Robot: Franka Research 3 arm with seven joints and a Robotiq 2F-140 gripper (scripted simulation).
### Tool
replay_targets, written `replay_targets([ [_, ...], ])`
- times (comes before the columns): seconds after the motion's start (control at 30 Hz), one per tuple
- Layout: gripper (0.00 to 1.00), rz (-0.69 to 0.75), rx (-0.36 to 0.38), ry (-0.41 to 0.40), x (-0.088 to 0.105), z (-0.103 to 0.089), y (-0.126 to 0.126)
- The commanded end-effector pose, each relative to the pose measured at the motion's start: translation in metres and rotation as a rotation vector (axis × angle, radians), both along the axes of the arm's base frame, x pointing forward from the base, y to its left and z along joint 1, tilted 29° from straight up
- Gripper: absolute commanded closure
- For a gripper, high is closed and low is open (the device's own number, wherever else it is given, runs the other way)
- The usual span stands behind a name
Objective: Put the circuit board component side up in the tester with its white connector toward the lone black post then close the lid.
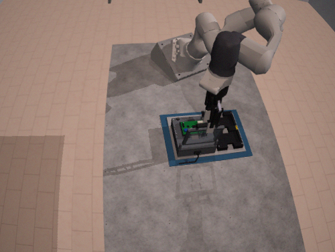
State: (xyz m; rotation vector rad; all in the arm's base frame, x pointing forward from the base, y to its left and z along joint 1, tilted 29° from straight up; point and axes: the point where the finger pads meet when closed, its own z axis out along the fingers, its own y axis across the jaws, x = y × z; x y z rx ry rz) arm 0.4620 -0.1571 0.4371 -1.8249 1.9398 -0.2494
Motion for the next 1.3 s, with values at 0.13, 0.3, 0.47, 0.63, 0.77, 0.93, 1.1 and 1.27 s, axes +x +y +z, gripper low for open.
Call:
replay_targets([
  [0.13,0.70,0.004,-0.001,-0.003,0.0010,-0.0001,0.0009],
  [0.3,0.70,0.004,-0.001,-0.003,0.0010,-0.0001,0.0009],
  [0.47,1.00,0.004,-0.001,-0.003,0.0010,-0.0001,0.0009],
  [0.63,1.00,0.004,-0.001,-0.003,0.0010,-0.0001,0.0009],
  [0.77,1.00,0.004,-0.001,-0.003,0.0010,-0.0001,0.0009],
  [0.93,1.00,0.004,-0.001,-0.003,0.0010,-0.0001,0.0009],
  [1.1,1.00,0.004,-0.001,-0.003,0.0010,-0.0001,0.0009],
  [1.27,1.00,0.004,-0.001,-0.003,0.0010,-0.0001,0.0009],
])
